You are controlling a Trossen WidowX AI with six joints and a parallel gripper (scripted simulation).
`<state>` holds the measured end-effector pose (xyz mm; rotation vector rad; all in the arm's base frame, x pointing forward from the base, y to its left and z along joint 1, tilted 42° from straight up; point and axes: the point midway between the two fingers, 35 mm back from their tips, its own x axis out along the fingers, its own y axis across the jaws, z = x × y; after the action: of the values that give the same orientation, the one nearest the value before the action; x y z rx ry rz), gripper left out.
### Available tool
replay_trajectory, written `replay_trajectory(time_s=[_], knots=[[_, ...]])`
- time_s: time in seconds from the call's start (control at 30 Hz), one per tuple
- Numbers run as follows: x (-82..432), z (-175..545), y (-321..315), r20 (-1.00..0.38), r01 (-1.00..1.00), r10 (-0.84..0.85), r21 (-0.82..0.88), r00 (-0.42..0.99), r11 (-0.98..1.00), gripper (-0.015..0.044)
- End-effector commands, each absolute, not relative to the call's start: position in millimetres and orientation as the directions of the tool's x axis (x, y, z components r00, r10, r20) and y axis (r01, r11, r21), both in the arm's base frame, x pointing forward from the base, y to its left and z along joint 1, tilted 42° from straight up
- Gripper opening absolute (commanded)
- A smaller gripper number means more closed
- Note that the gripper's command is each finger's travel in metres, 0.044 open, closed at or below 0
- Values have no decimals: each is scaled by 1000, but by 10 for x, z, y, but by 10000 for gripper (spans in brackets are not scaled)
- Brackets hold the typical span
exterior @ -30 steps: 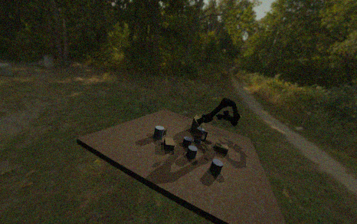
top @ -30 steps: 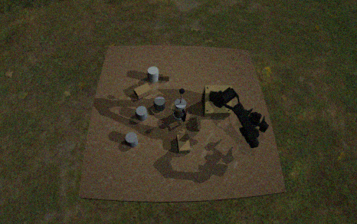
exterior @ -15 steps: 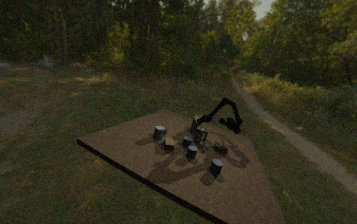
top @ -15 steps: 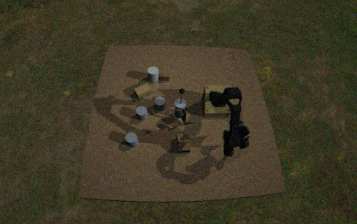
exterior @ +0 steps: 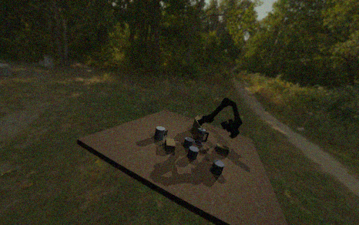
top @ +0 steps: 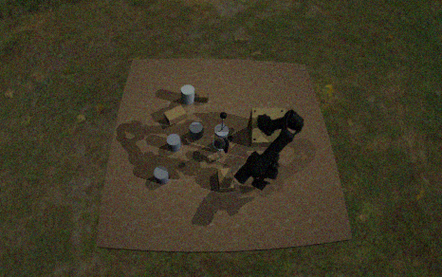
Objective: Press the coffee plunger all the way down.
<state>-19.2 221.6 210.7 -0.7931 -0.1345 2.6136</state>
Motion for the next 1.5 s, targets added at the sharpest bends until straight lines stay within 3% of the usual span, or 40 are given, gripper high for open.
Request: replay_trajectory(time_s=[0.0,0.37,0.67,1.07,1.47], knots=[[202,2095,2195,-488,-552,543,-142,-683,-822,440],[1231,2091,1792,-444,-927,834,-17,-329,-375,440],[1855,2083,1133,-405,-988,913,113,52,106,440],[2173,2108,162,-329,-763,806,285,491,581,440],[1916,2075,-880,-208,-284,454,543,866,790,440]])
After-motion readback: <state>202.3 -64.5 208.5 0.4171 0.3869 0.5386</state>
